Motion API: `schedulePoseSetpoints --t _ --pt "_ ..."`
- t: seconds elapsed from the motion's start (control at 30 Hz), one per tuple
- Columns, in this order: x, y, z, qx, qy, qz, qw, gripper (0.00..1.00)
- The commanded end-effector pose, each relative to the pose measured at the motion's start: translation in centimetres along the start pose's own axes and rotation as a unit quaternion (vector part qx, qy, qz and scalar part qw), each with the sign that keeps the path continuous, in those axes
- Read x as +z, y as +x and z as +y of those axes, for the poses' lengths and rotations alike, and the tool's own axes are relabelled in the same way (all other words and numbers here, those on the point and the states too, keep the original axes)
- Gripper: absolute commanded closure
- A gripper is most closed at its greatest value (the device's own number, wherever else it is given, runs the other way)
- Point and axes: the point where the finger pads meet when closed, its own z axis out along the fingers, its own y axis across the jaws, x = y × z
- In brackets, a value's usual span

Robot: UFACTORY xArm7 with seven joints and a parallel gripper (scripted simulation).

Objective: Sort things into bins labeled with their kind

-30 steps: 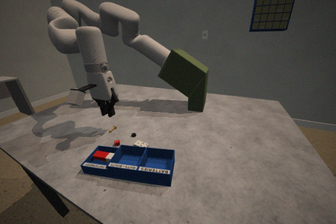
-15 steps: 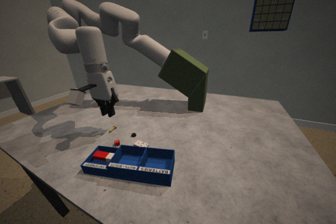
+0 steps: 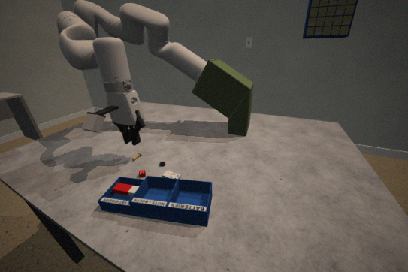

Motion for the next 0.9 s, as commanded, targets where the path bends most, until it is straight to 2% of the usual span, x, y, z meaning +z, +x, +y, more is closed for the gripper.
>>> schedulePoseSetpoints --t 0.0,0.33,0.87 --pt "1.5 0.1 -0.1 0.000 0.000 0.002 1.000 0.71" --pt "4.7 0.2 -0.1 0.000 0.000 0.002 1.000 0.71" --pt "6.0 0.2 -0.1 0.000 0.000 0.002 1.000 0.71"
